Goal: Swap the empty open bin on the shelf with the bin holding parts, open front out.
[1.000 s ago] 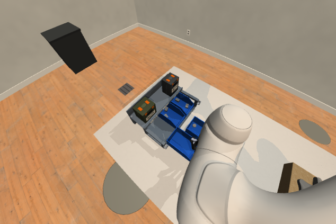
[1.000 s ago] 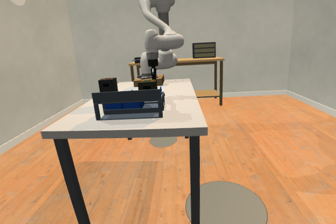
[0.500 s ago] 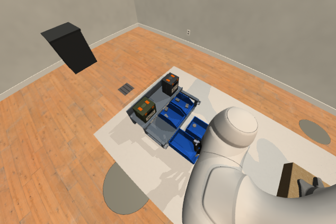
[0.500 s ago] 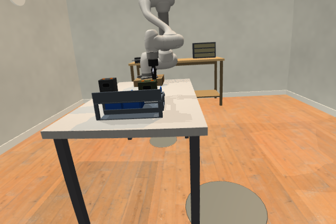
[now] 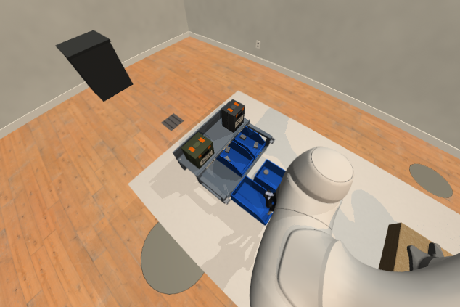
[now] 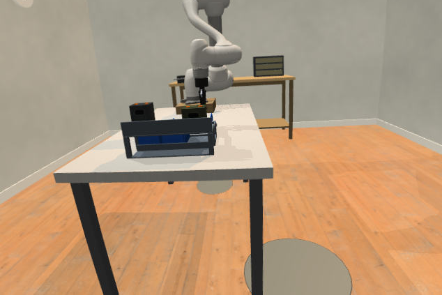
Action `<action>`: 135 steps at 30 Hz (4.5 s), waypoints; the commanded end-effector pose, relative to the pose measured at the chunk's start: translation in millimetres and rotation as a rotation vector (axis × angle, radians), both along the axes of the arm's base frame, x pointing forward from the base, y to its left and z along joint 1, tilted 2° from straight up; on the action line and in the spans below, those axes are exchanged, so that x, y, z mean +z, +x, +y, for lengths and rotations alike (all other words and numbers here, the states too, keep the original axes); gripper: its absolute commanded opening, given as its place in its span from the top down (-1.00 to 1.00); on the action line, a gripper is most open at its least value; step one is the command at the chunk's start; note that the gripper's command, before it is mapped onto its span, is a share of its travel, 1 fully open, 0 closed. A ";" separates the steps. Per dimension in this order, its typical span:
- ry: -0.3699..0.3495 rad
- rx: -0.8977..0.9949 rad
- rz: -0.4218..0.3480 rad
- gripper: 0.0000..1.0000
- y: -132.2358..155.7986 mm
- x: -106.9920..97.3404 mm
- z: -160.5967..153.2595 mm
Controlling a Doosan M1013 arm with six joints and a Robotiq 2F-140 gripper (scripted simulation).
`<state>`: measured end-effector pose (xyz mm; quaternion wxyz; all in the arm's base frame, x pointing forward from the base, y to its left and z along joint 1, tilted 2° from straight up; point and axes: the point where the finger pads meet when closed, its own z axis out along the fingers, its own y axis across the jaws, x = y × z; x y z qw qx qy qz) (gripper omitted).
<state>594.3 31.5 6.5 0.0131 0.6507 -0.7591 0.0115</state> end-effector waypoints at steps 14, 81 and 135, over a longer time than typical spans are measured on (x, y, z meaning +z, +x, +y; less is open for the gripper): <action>0.000 0.000 0.000 0.80 0.0 -6.9 -0.2; 0.000 0.000 0.000 -0.23 -0.1 -24.3 -0.8; 0.000 0.000 0.000 -0.23 0.1 28.6 1.0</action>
